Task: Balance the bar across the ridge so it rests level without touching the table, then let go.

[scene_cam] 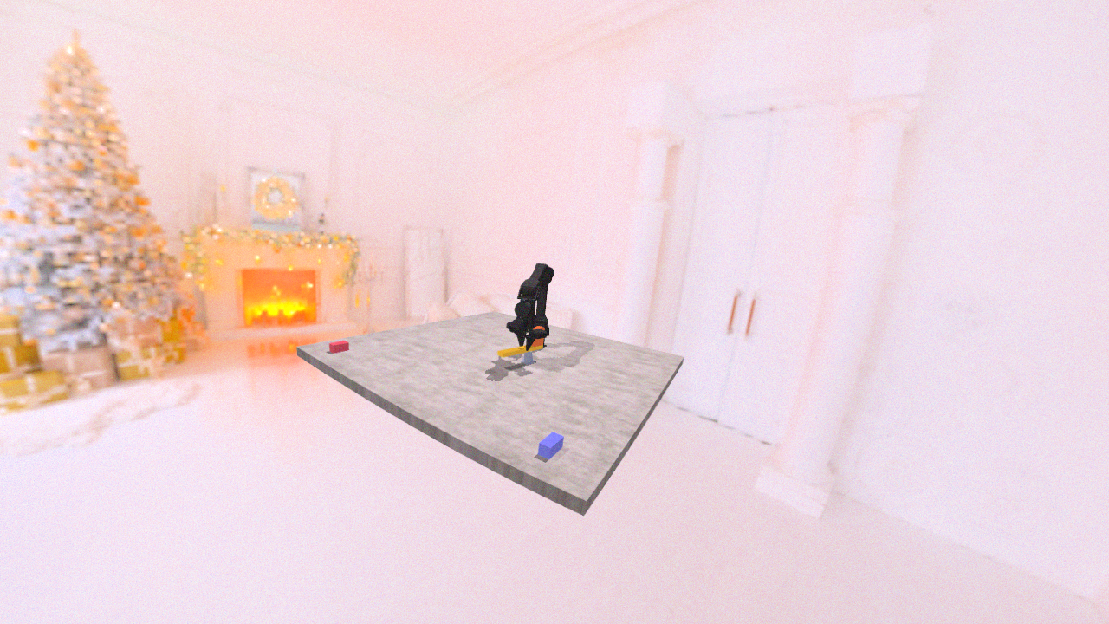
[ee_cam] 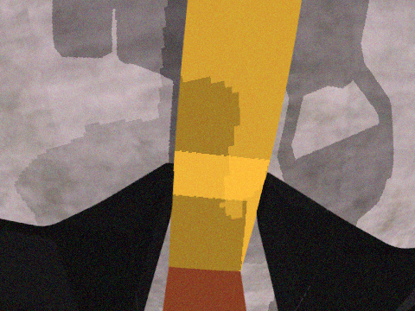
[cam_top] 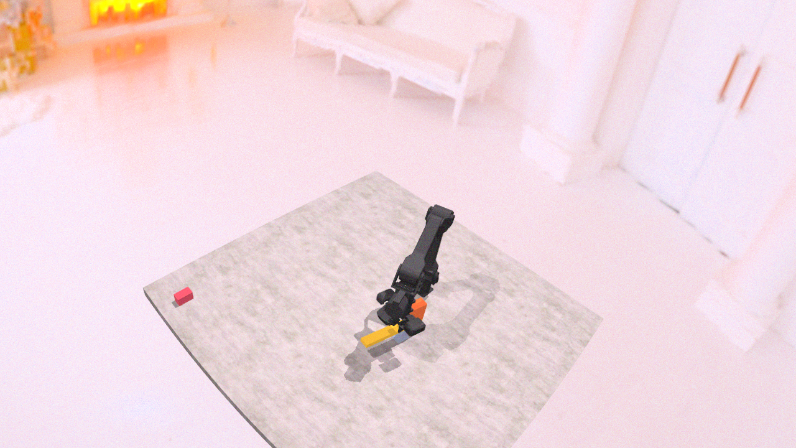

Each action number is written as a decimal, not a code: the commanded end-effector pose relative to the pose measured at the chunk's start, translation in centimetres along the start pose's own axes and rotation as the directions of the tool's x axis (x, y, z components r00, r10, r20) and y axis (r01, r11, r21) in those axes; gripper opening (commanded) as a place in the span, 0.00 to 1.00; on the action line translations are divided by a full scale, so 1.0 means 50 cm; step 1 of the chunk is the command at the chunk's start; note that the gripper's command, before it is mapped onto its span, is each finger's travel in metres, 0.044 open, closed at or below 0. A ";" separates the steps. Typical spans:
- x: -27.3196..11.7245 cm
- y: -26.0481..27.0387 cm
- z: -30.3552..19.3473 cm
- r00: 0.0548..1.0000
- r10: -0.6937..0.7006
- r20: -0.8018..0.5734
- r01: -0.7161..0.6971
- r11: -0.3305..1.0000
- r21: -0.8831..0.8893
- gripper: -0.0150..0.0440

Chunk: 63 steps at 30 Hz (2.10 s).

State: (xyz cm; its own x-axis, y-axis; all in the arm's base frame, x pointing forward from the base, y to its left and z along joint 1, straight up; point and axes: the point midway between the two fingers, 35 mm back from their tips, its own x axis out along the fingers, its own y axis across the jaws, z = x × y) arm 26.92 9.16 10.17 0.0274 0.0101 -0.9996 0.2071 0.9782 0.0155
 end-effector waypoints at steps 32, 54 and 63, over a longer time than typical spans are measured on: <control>0.000 0.000 0.000 1.000 0.000 0.000 0.000 1.000 0.000 0.54; 0.000 0.000 0.000 1.000 0.000 0.000 0.000 1.000 0.000 0.55; 0.000 0.000 0.000 1.000 0.000 0.000 0.000 1.000 0.000 0.55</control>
State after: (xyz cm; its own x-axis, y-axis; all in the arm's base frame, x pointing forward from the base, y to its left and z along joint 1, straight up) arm 26.92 9.16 10.17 0.0275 0.0100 -0.9996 0.2070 0.9782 0.0155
